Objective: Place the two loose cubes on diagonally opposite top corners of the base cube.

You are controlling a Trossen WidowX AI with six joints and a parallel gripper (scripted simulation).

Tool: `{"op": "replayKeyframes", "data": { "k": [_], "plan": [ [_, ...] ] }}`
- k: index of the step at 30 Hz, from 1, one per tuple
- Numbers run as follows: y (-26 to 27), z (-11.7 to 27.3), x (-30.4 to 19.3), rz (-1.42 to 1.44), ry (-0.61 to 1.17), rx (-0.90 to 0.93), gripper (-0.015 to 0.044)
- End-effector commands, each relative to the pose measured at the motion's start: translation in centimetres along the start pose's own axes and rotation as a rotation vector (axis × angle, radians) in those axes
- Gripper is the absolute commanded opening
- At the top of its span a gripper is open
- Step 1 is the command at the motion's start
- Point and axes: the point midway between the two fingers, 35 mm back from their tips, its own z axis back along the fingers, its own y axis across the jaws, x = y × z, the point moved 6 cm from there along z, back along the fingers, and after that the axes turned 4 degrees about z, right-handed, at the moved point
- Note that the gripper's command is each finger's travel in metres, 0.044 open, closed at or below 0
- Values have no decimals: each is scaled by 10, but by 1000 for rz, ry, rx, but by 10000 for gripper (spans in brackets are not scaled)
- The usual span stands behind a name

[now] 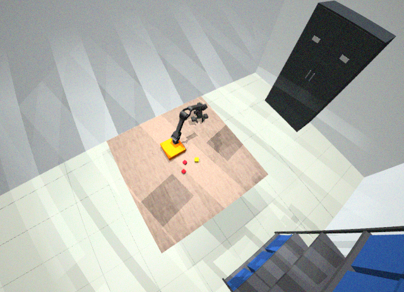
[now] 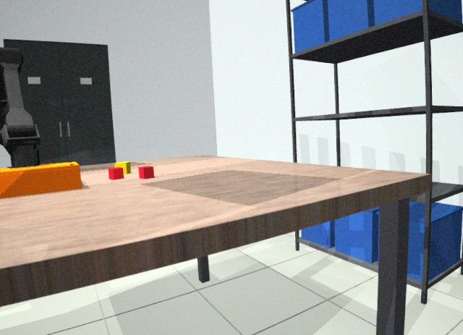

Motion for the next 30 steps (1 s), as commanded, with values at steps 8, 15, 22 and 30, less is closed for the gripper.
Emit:
{"op": "replayKeyframes", "data": {
  "k": [8, 15, 22, 30],
  "plan": [
    [-12, -7, -105, -627, -19, 53, 265],
    [-4, -13, -168, -1020, -17, 89, 265],
    [15, -19, -227, -1412, -9, 124, 265],
    [48, -24, -286, -1861, 8, 163, 265]
  ]
}}
